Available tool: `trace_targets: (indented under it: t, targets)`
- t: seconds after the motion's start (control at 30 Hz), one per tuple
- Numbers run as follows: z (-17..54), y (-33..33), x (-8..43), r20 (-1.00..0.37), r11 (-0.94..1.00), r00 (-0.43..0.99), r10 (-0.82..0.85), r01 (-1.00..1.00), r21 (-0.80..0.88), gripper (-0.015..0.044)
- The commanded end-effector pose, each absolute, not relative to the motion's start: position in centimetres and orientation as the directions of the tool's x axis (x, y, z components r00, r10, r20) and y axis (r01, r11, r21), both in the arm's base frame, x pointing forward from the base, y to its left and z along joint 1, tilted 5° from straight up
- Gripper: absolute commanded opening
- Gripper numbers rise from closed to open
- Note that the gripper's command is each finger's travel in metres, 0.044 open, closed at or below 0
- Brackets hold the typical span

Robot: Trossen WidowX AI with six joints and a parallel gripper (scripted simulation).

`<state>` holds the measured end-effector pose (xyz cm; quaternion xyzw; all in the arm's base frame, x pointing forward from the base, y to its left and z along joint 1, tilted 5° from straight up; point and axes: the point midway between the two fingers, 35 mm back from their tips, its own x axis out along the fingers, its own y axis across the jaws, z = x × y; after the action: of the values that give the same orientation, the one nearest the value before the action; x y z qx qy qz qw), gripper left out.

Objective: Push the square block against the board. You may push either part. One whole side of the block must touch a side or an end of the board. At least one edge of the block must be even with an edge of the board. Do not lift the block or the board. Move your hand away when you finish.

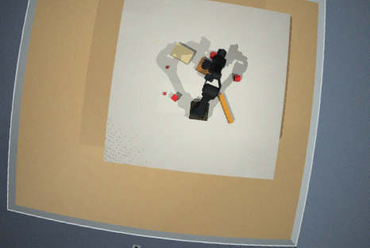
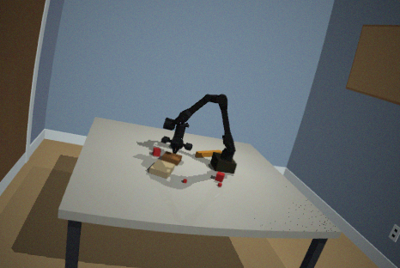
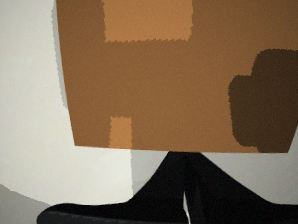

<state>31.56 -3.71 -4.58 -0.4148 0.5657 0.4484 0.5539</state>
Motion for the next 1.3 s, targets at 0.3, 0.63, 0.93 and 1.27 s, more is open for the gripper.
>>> trace_targets:
  t: [0.3, 0.63, 0.93, 1.27]
  targets:
    - [-4.7, -1.8, 32.1, -0.998, 0.259, -0.046, 0.03, -0.965, 0.052, 0.0]
    - [-4.7, -0.3, 32.5, -0.998, 0.259, -0.046, 0.031, -0.965, 0.052, 0.0]
    - [-4.6, 1.0, 32.8, -0.998, 0.258, -0.046, 0.033, -0.965, 0.053, 0.0]
    - [-4.6, 2.4, 33.0, -0.998, 0.258, -0.046, 0.034, -0.965, 0.053, 0.0]
